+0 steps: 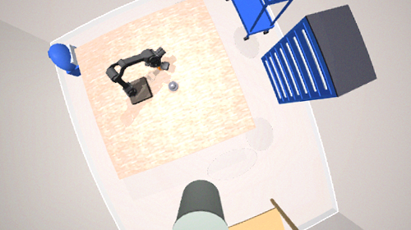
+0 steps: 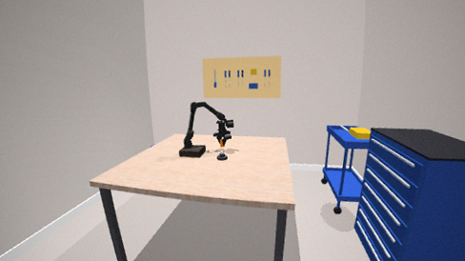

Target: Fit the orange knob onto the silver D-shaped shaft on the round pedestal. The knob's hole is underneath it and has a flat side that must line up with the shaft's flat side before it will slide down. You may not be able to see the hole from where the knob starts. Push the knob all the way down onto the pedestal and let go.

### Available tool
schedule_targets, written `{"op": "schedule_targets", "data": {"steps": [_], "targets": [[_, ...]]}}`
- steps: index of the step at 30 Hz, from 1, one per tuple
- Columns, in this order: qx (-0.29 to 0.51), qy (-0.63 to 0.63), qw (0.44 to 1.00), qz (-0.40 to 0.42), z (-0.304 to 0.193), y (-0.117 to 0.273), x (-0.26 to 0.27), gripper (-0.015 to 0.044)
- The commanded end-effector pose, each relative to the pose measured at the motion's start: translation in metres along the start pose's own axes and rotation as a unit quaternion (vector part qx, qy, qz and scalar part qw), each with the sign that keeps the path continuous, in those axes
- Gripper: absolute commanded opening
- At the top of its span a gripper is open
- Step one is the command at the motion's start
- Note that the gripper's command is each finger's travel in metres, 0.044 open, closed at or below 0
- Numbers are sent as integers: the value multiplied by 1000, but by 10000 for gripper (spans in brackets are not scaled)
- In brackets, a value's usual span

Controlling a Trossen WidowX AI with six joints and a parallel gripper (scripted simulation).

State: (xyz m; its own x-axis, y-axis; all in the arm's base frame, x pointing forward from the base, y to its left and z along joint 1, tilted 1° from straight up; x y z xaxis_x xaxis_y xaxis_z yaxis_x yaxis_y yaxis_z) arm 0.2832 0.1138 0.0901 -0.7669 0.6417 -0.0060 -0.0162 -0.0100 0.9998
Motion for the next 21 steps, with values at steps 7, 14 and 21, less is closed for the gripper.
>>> {"op": "schedule_targets", "data": {"steps": [7, 14, 21], "targets": [[1, 2, 1000, 5, 0, -48, -1, 0], [1, 2, 1000, 5, -2, -49, -1, 0], [2, 0, 1000, 4, -2, -47, -1, 184]]}}
Point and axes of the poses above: the point midway between the two fingers, 35 mm back from their tips, its own y axis back along the fingers, its own x axis across the jaws, z = x × y, the point moved 5 cm from there along y, back along the fingers, and after that the axes turned 7 degrees about -y, right-handed, at the moved point
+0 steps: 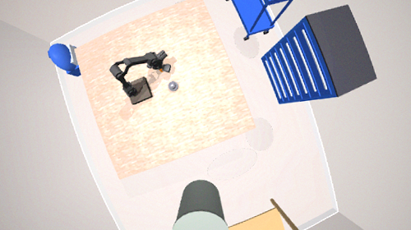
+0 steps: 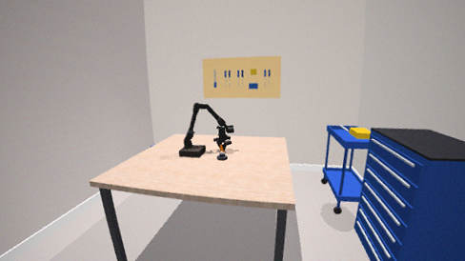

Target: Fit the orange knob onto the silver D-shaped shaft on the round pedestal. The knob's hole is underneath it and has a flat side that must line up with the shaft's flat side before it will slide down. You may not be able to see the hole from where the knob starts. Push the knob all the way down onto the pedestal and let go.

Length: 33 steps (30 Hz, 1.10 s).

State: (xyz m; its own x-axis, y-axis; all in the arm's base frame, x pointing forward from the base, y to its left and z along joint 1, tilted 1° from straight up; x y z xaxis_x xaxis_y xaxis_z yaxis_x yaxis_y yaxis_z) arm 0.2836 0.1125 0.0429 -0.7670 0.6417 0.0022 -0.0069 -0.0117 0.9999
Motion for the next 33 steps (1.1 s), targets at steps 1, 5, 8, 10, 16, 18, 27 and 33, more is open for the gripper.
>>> {"op": "schedule_targets", "data": {"steps": [1, 5, 8, 10, 16, 18, 27, 33], "targets": [[0, 0, 1000, 0, 0, 0, 0, 210], [0, 0, 1000, 0, 0, 0, 0, 240], [0, 0, 1000, 0, 0, 0, 0, 240], [0, 0, 1000, 0, 0, 0, 0, 240], [0, 0, 1000, 0, 0, 0, 0, 240], [0, 0, 1000, 0, 0, 0, 0, 240], [-2, 2, 1000, 1, 0, 81, -1, 440], [-2, 2, 1000, 1, 0, 80, 0, 440]]}}
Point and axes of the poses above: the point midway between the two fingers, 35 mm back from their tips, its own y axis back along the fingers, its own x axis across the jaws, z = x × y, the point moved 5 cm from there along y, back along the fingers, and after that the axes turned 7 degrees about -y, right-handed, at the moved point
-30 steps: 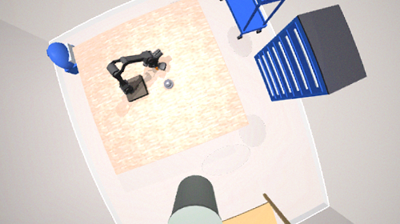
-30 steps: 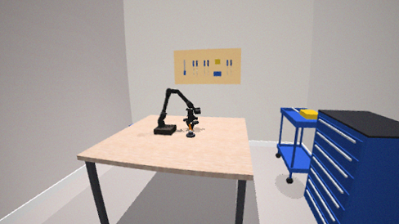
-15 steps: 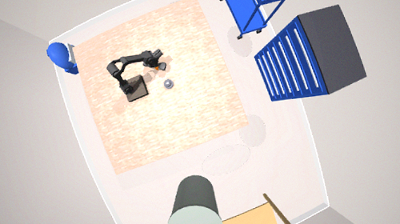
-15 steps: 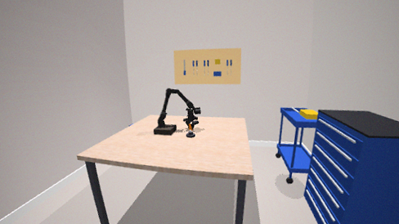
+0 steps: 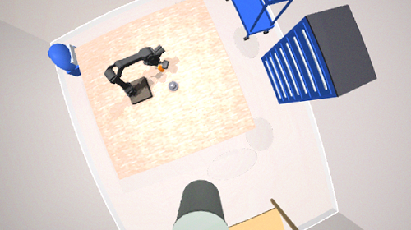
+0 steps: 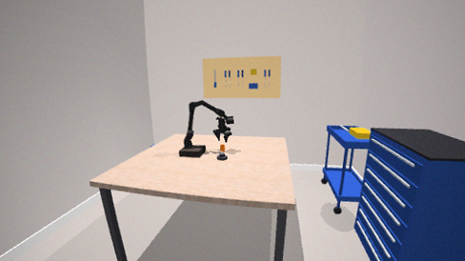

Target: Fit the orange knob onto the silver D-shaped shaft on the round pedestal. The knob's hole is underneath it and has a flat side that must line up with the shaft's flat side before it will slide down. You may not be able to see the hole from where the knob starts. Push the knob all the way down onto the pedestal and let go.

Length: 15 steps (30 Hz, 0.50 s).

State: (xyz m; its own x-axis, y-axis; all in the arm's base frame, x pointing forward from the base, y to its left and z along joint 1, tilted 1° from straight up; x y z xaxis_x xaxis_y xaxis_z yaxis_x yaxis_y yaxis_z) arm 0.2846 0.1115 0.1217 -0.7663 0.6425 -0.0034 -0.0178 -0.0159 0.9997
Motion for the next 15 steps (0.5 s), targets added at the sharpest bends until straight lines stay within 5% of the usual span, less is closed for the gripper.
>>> {"op": "schedule_targets", "data": {"steps": [1, 15], "targets": [[3, 3, 1000, 4, -1, -3, 1, 440], [3, 3, 1000, 4, 0, -27, 1, 440]]}}
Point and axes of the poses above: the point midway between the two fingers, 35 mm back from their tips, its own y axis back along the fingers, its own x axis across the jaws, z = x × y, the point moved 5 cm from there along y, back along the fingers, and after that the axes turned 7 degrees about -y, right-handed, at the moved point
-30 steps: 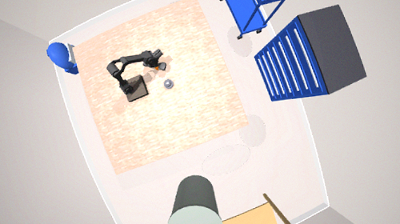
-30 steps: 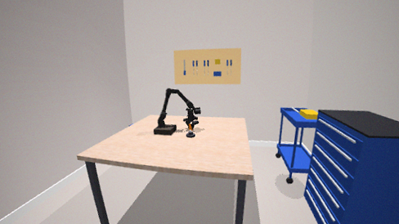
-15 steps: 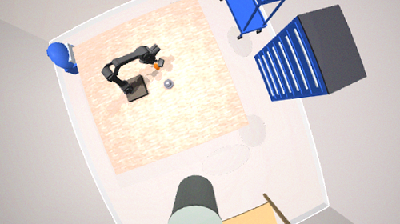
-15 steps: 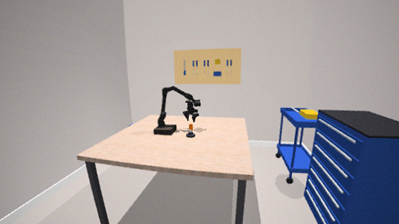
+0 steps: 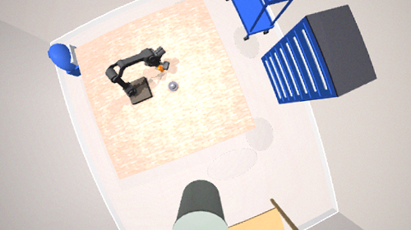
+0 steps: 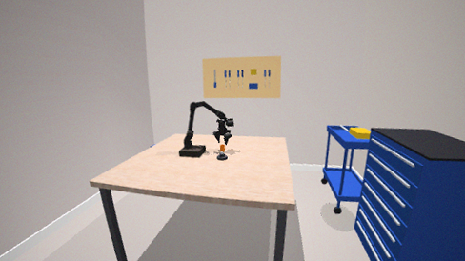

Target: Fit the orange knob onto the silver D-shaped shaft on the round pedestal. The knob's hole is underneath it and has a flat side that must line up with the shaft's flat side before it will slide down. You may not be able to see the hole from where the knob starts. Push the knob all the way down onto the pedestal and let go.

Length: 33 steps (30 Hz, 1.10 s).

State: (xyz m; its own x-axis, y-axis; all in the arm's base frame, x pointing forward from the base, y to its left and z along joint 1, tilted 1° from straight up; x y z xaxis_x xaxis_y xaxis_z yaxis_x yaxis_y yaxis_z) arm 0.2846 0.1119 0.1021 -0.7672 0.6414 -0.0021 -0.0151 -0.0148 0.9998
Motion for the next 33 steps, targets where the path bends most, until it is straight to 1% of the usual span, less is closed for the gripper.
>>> {"op": "schedule_targets", "data": {"steps": [1, 33], "targets": [[2, 2, 1000, 3, 0, -9, 1, 440], [2, 2, 1000, 3, -2, -60, 2, 440]]}}
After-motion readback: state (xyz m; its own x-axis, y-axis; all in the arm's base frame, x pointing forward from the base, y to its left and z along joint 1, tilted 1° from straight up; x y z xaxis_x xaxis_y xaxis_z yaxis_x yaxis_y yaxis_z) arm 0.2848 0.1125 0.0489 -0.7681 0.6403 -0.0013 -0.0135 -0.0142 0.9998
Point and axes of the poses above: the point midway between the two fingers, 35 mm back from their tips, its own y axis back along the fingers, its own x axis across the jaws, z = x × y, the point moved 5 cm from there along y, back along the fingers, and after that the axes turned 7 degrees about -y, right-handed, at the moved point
